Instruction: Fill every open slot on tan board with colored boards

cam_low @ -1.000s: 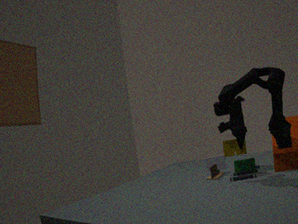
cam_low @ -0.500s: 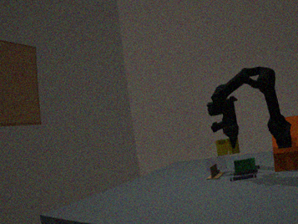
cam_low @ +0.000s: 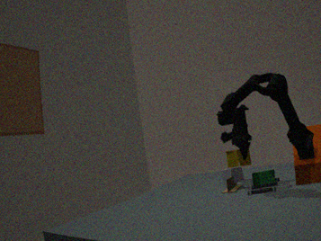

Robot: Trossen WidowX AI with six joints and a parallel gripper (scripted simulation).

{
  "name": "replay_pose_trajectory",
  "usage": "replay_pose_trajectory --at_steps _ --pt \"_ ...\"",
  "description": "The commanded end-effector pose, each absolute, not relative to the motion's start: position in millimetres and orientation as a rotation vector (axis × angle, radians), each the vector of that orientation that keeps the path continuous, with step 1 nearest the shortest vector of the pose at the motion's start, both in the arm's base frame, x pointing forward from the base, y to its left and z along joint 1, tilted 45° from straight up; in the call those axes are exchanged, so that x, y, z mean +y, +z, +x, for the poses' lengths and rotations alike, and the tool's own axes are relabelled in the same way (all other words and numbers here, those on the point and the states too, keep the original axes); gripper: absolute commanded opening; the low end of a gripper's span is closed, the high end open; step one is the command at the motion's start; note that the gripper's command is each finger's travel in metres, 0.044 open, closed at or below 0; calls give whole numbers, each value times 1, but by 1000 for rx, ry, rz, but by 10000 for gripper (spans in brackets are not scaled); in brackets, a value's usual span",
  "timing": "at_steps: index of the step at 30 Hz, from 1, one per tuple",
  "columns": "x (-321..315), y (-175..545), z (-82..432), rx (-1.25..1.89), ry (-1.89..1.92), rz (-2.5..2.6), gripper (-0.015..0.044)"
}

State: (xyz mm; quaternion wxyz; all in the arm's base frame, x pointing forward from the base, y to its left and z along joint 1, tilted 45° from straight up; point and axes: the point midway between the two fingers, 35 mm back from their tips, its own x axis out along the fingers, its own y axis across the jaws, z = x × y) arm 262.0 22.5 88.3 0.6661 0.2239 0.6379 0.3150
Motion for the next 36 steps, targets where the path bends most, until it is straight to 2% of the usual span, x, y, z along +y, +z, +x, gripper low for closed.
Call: replay_pose_trajectory --at_steps 1,28,36 --pt "19 85 271 1448 695 515 0" --pt "0 52 327 1486 622 592 0" --pt "6 43 330 1487 619 596 0"
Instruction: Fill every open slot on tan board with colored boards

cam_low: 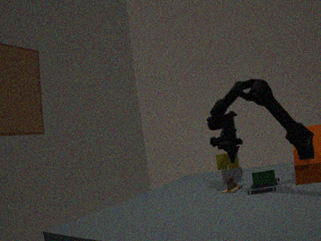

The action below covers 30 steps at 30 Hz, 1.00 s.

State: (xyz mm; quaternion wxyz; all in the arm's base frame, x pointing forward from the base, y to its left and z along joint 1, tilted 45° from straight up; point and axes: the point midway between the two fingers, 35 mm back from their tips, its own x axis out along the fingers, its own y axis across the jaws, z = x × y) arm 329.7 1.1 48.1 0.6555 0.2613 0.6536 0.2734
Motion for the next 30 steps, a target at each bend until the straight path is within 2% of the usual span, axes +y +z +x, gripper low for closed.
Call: replay_pose_trajectory --at_steps 1,30 --pt "7 42 330 1487 619 596 0" --pt "27 23 329 1486 620 598 0"
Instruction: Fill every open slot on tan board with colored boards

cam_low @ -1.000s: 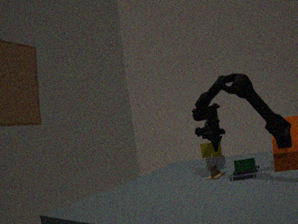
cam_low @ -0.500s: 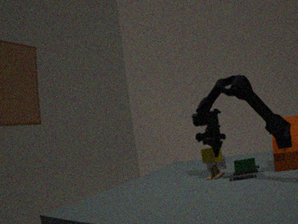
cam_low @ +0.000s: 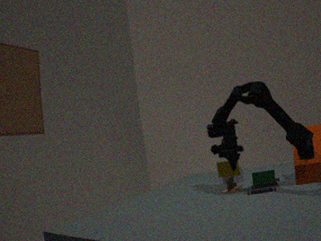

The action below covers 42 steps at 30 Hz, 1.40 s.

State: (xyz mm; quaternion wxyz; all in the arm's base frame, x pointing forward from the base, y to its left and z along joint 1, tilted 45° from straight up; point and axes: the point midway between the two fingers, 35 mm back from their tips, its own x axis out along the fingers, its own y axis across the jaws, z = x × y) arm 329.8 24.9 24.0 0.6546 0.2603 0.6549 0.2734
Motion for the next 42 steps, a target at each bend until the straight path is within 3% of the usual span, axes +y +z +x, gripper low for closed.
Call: replay_pose_trajectory --at_steps 1,42 --pt "27 22 329 1486 620 598 0" --pt "45 5 329 1486 621 599 0"
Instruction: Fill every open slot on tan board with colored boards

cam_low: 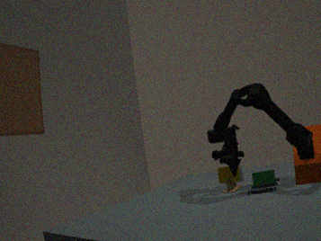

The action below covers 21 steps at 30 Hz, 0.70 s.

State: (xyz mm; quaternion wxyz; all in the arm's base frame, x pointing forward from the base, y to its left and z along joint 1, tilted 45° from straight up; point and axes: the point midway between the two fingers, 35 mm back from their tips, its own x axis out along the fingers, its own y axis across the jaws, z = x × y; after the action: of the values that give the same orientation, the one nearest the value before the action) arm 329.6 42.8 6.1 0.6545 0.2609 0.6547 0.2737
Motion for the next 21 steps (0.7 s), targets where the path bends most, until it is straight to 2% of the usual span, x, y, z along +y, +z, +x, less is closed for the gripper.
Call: replay_pose_trajectory --at_steps 1,21 --pt "45 4 329 1486 621 599 0" --pt "54 -5 329 1486 622 599 0"
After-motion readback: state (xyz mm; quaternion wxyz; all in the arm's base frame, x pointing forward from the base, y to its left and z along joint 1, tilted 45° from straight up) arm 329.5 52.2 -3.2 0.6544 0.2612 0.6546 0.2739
